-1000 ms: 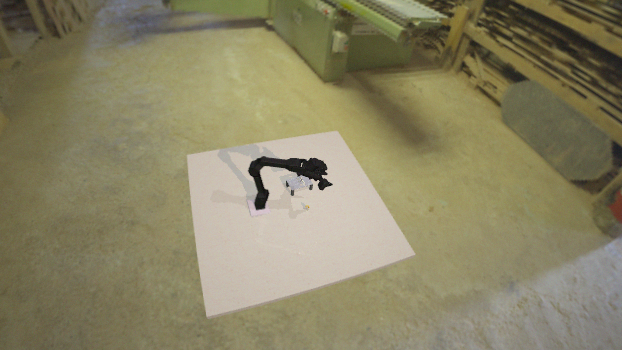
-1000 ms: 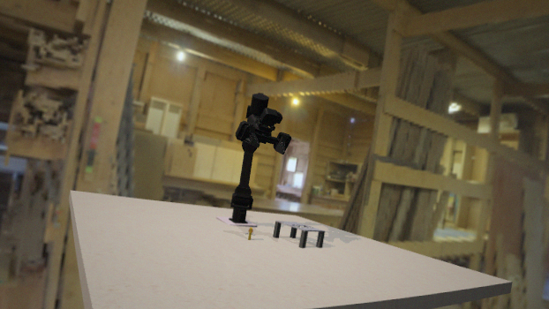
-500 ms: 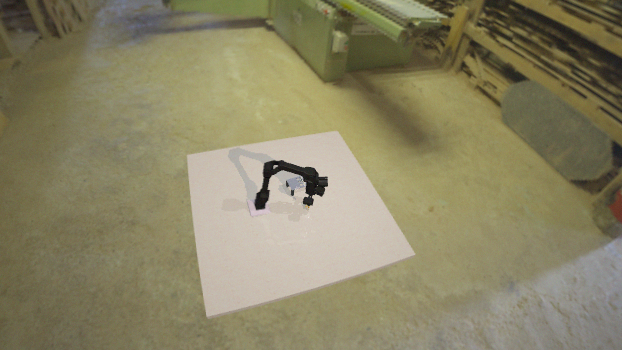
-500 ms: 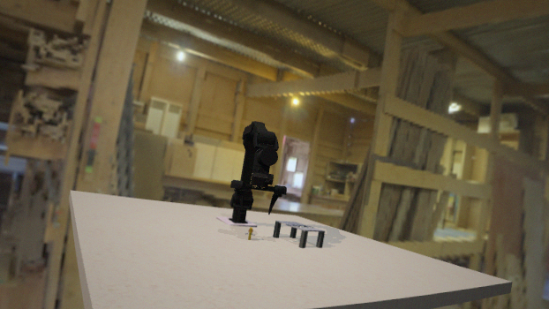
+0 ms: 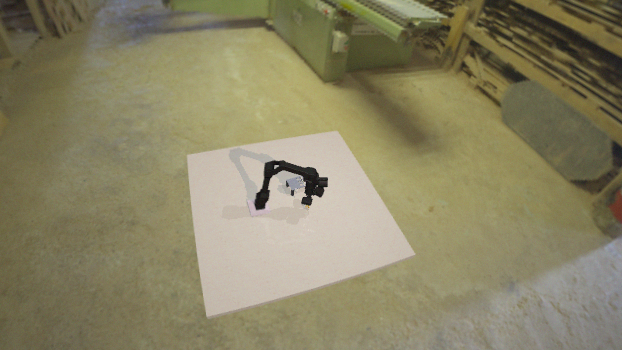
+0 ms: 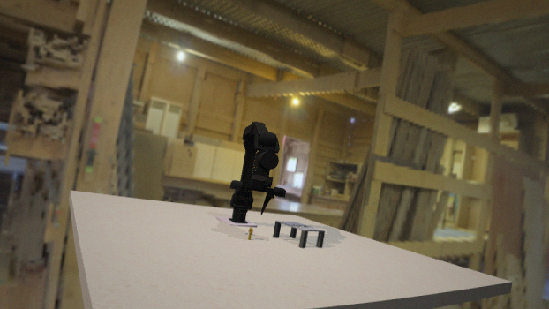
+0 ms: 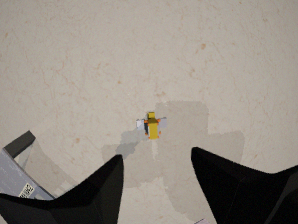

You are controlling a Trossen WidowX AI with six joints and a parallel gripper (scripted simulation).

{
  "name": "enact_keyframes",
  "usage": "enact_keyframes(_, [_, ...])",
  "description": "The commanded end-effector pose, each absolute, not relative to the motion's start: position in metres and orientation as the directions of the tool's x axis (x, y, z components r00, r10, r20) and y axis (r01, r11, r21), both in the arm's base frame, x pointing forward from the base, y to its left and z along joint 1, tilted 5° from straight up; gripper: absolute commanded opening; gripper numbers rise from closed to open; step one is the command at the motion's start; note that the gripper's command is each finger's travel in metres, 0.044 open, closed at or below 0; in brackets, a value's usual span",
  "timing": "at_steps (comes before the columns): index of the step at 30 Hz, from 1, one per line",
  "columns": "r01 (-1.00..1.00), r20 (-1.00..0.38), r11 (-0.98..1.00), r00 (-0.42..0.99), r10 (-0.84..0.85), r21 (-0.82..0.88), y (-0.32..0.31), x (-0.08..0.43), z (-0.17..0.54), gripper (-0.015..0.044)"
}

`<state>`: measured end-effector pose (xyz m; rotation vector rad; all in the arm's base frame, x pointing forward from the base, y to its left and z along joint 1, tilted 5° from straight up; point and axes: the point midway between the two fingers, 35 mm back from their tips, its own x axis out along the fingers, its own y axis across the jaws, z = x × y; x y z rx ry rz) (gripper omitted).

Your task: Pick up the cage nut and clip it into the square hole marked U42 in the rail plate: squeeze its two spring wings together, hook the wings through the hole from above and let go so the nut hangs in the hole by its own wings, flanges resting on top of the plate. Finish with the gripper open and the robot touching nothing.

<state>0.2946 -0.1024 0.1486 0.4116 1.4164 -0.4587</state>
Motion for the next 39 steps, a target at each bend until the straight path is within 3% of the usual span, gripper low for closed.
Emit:
enact_keyframes(1, [0.539, -0.994, 0.843, 0.089, -0.063, -0.005, -0.103, 0.294, 0.148, 0.0125])
enact_keyframes(39, [0.539, -0.994, 0.843, 0.089, -0.063, -0.005, -0.106, 0.299, 0.091, 0.012])
